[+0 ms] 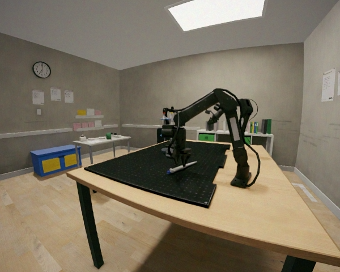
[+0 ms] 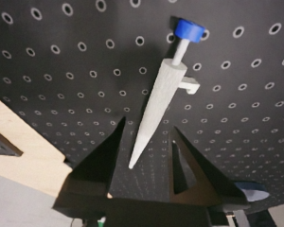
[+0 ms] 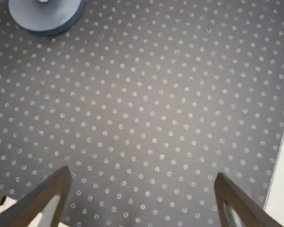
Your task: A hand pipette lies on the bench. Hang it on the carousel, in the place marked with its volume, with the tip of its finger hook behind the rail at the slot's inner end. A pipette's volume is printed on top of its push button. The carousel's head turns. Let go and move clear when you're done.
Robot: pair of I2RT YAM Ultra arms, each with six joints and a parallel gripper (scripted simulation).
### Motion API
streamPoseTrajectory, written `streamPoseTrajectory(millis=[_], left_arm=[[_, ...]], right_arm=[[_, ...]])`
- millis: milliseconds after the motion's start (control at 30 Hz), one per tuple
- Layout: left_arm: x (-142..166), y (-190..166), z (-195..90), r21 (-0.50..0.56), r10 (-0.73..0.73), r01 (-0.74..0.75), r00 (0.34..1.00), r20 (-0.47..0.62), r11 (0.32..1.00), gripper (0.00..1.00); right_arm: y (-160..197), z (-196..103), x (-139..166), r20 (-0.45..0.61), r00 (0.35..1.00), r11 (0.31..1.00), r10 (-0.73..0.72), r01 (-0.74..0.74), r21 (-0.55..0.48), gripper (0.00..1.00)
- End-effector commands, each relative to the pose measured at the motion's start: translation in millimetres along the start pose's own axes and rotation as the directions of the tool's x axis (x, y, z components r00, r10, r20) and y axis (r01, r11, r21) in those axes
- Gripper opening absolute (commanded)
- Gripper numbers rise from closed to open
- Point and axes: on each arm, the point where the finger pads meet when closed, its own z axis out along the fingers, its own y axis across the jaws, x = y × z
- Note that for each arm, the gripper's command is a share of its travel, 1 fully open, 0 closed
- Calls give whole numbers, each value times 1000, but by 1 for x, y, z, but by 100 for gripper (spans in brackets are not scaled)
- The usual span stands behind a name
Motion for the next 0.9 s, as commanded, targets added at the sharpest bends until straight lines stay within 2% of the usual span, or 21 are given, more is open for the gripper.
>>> streamPoseTrajectory(millis=[0,67,533,667,867], left_arm=[[-6,1,9,-6,-1,2,1000,14,1000,54],[-11,-7,3,22,-2,1,1000,28,1000,54],[-6,2,29,-6,-2,2,1000,14,1000,54],[-11,-8,19,34,-2,1,999,34,999,54],[-5,-6,20,22,0,0,1000,18,1000,54]], right_arm=[[-3,-5,-8,32,999,1000,-18,18,13,100],[-3,-5,-8,32,999,1000,-18,18,13,100],[-3,-5,-8,32,999,1000,-18,18,13,100],[-3,-5,-8,32,999,1000,-18,18,13,100],[-3,-5,-8,32,999,1000,-18,18,13,100]])
